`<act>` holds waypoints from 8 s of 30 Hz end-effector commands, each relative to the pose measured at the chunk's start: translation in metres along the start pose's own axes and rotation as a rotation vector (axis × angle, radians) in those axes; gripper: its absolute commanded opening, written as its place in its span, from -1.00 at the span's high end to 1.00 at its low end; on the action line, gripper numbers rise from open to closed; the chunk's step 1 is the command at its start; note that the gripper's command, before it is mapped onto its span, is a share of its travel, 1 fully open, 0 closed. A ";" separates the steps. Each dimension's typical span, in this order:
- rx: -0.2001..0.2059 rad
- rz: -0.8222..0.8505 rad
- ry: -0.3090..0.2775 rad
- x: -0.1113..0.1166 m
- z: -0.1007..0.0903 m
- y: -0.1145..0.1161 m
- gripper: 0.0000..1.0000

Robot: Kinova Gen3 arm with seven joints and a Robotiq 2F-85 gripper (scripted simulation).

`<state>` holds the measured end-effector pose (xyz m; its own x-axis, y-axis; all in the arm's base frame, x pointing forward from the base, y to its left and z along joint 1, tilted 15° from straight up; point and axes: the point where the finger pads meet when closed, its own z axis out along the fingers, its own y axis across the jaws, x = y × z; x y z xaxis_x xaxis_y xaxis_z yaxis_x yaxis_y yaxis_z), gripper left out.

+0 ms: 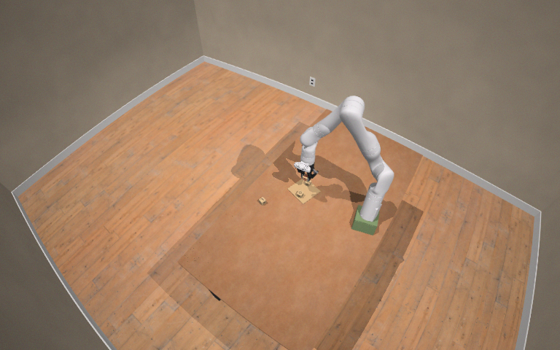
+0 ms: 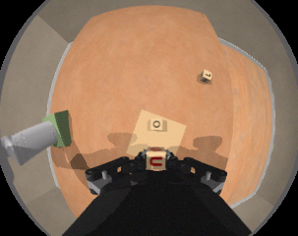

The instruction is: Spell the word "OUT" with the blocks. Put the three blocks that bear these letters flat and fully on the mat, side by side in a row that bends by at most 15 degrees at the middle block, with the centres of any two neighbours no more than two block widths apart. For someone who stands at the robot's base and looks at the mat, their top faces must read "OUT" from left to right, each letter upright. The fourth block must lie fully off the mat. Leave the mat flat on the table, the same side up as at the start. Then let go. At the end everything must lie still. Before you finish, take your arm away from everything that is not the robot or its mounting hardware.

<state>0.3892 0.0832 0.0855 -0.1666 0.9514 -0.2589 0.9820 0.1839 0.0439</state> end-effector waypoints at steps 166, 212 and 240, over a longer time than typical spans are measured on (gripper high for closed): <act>-0.004 0.007 -0.001 0.005 0.098 0.002 0.31; -0.004 0.007 -0.001 0.006 0.009 0.002 0.07; -0.004 0.007 -0.001 0.006 0.007 0.002 -1.00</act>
<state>0.3904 0.0864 0.0761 -0.1593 0.9522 -0.2605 0.9829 0.1776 0.0480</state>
